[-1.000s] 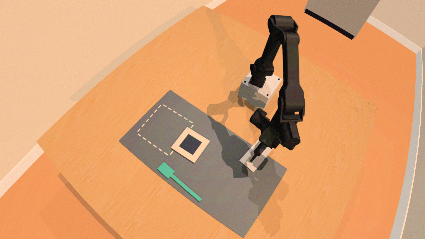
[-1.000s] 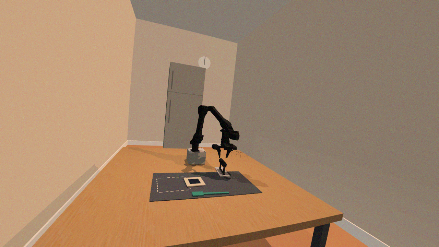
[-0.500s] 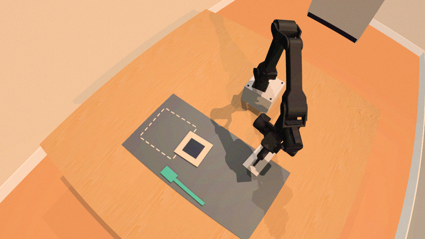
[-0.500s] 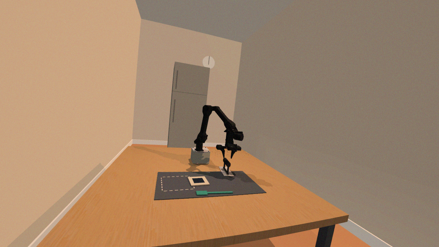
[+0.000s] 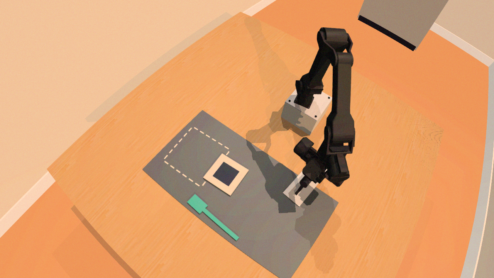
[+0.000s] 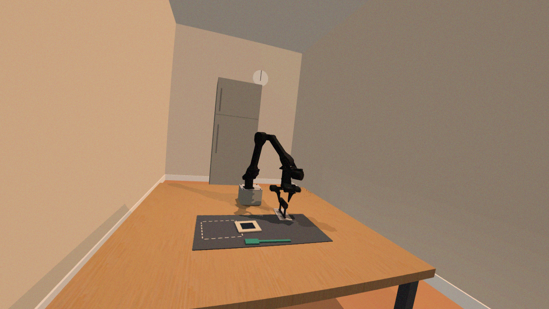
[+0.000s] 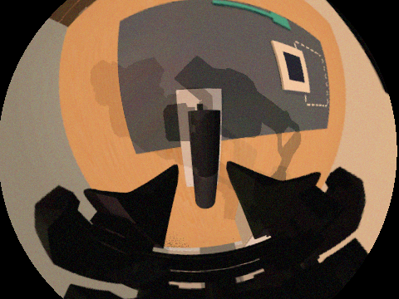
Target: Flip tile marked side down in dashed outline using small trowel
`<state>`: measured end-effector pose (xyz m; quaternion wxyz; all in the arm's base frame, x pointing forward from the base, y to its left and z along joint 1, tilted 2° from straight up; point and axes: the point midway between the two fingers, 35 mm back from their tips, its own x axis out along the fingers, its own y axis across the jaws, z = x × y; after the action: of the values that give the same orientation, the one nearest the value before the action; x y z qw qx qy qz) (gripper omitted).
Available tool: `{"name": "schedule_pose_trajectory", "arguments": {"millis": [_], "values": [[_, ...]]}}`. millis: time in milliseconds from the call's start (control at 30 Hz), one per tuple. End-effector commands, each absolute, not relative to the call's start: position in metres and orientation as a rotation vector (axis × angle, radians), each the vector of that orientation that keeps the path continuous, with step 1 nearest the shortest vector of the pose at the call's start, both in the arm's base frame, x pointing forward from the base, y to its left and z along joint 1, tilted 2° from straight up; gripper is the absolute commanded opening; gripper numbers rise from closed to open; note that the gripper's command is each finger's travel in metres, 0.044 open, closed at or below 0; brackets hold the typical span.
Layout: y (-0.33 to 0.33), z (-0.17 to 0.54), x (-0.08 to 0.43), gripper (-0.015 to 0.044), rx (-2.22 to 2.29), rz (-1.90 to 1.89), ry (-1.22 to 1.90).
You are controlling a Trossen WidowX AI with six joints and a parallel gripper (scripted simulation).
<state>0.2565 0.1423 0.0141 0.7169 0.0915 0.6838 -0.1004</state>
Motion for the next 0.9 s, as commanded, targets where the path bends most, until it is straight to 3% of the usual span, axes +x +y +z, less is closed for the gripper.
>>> {"name": "schedule_pose_trajectory", "arguments": {"millis": [0,133,267,433,867], "values": [[0.1404,0.0040,0.2545,0.0270,0.195,-0.230,1.522],[0.1402,0.0002,0.2545,0.0270,0.195,-0.230,1.522],[0.1402,0.0002,0.2545,0.0165,0.195,-0.230,1.522],[0.1402,0.0002,0.2545,0.0132,0.195,-0.230,1.522],[0.1402,0.0002,0.2545,0.0130,0.195,-0.230,1.522]]}}
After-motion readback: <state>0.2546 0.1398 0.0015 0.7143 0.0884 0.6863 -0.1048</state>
